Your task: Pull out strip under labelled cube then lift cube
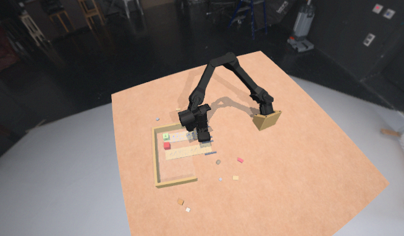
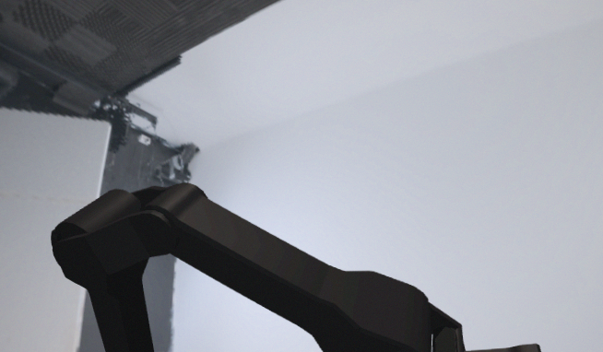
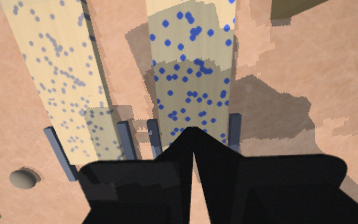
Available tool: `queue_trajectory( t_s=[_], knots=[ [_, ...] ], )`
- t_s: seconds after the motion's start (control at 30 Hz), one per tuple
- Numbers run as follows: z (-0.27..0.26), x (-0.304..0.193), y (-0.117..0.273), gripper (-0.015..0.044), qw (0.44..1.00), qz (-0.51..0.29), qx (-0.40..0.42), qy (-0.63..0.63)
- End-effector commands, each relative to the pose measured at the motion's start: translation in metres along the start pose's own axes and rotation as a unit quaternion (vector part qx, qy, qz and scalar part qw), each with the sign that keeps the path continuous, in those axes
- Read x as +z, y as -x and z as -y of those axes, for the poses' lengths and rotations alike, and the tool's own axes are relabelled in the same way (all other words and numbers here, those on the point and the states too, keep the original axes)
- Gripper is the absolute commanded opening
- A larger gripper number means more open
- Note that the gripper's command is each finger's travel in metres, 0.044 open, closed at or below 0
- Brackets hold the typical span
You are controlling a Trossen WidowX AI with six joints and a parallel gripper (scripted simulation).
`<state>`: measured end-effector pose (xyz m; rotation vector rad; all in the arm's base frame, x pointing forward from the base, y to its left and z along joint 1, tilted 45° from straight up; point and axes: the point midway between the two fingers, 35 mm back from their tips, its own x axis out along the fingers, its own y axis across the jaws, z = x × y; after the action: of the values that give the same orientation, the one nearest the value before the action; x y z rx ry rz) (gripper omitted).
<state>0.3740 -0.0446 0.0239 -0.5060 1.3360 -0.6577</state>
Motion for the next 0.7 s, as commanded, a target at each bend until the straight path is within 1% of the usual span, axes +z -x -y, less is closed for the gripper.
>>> queue_trajectory(
  t_s=[0.0,0.67],
  knots=[
    [0.0012,0.0003,-0.0027,0.0,1.0,-0.001,-0.002,-0.001],
    [0.0009,0.0014,-0.0047,0.0,1.0,-0.001,-0.002,-0.001]
  ],
)
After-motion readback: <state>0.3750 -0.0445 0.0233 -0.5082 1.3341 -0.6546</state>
